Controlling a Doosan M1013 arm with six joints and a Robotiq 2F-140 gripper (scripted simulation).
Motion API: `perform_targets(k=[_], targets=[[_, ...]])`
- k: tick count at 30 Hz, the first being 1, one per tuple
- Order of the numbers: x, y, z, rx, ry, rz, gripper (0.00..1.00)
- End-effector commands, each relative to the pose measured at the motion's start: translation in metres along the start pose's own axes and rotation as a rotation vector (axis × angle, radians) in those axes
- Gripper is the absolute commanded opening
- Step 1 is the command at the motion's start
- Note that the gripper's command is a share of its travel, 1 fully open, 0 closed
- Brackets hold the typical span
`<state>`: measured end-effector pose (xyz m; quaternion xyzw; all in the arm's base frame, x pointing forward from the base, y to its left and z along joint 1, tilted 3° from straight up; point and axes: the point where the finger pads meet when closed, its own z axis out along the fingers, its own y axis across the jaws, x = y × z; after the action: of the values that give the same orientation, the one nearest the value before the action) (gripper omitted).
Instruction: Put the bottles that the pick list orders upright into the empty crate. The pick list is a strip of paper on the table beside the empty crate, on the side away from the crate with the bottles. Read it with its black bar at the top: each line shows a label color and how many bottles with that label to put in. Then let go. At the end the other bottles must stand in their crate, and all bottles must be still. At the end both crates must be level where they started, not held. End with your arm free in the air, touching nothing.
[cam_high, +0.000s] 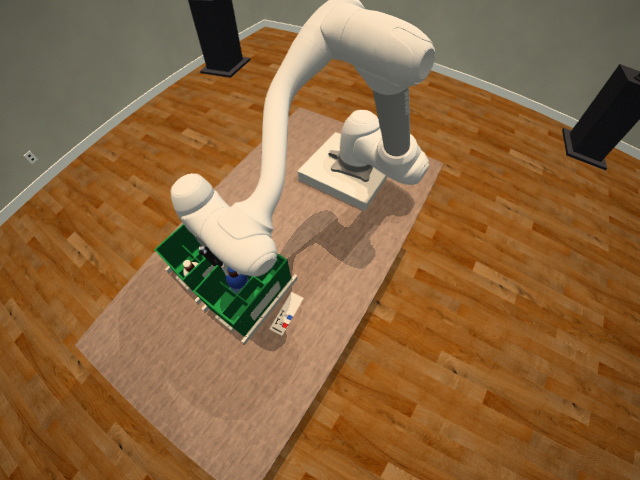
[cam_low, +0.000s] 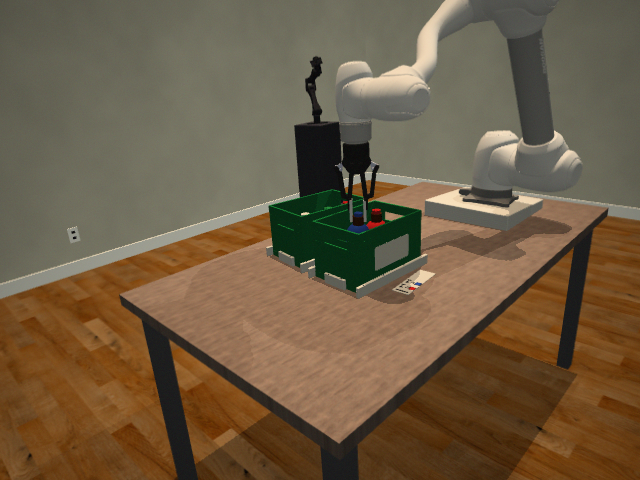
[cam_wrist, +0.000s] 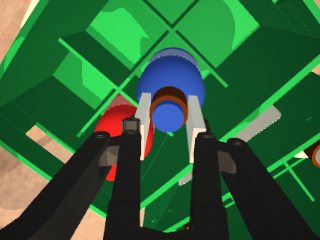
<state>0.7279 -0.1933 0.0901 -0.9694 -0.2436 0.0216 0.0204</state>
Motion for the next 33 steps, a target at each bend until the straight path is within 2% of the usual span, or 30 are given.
perform_targets(k=[1,33], targets=[[0.0000,0.0000,0.0009,0.000,0.000,0.000,0.00],[0.0000,0.0000,0.0104,0.000,0.000,0.000,0.00]])
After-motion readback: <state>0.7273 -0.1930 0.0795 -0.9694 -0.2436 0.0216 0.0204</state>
